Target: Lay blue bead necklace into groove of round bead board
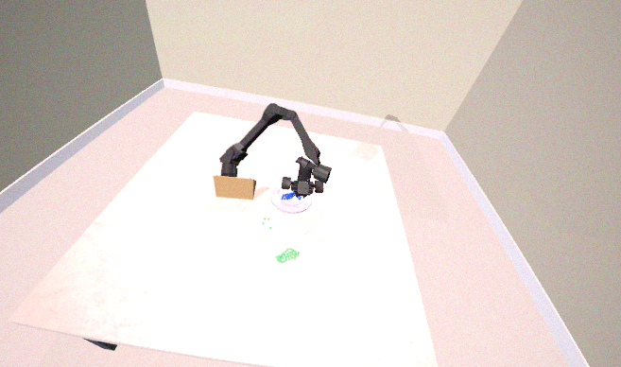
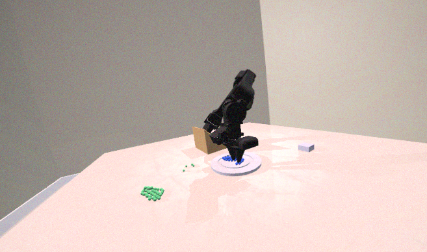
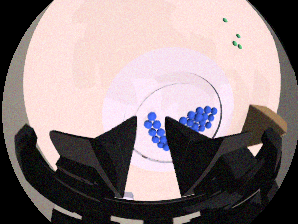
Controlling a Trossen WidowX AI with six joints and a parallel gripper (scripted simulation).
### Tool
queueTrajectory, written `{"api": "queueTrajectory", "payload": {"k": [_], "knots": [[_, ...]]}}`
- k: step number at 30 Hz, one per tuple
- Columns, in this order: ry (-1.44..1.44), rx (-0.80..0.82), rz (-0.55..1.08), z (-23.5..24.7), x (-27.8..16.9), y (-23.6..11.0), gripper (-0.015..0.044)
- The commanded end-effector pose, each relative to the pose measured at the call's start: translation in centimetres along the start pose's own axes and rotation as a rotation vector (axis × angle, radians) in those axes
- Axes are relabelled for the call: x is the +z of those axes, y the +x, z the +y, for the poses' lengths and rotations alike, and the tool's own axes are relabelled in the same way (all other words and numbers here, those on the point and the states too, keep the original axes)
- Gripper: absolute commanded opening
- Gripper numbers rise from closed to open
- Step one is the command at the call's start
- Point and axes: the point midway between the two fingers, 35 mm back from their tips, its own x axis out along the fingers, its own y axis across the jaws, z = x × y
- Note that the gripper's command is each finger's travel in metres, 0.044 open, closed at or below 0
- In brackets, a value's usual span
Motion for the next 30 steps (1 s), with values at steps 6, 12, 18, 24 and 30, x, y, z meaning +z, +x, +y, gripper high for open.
{"api": "queueTrajectory", "payload": {"k": [6,12,18,24,30], "knots": [[0.007,-0.001,0.006,-0.14,-0.08,1.35,0.012],[0.002,-0.003,0.002,-0.1,-0.07,1.24,0.0015],[0.002,-0.003,0.002,-0.1,-0.07,1.24,0.0],[0.002,-0.003,0.002,-0.1,-0.07,1.24,0.0],[0.002,-0.003,0.002,-0.1,-0.07,1.24,0.0]]}}
